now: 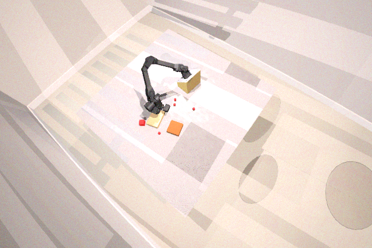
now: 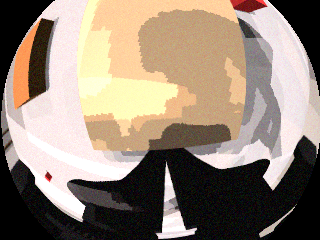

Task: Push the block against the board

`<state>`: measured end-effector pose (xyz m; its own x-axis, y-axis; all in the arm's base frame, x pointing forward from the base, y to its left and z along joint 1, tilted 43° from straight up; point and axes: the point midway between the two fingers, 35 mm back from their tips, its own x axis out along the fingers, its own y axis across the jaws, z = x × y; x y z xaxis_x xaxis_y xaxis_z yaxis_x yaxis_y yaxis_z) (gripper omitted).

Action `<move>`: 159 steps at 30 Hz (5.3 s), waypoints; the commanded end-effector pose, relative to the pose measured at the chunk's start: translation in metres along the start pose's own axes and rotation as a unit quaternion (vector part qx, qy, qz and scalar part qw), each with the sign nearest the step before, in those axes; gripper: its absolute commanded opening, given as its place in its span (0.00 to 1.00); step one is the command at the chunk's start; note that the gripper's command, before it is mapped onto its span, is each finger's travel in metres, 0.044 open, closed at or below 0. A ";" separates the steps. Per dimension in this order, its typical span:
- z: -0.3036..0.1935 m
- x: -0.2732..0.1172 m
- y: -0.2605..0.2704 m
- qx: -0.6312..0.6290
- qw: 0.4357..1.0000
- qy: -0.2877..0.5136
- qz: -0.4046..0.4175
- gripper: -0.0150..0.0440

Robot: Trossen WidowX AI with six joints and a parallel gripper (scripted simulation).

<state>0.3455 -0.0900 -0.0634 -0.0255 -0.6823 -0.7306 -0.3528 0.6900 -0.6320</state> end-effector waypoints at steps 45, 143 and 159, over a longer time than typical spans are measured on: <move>-0.039 -0.056 0.000 0.006 1.000 -0.004 -0.001 0.25; 0.094 -0.004 -0.055 0.710 0.704 -0.006 0.003 0.25; 0.094 -0.004 -0.039 0.710 0.704 -0.006 0.004 0.25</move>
<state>0.4530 -0.0950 -0.0534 0.0004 -0.6861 -0.7275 0.9407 0.2470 -0.2324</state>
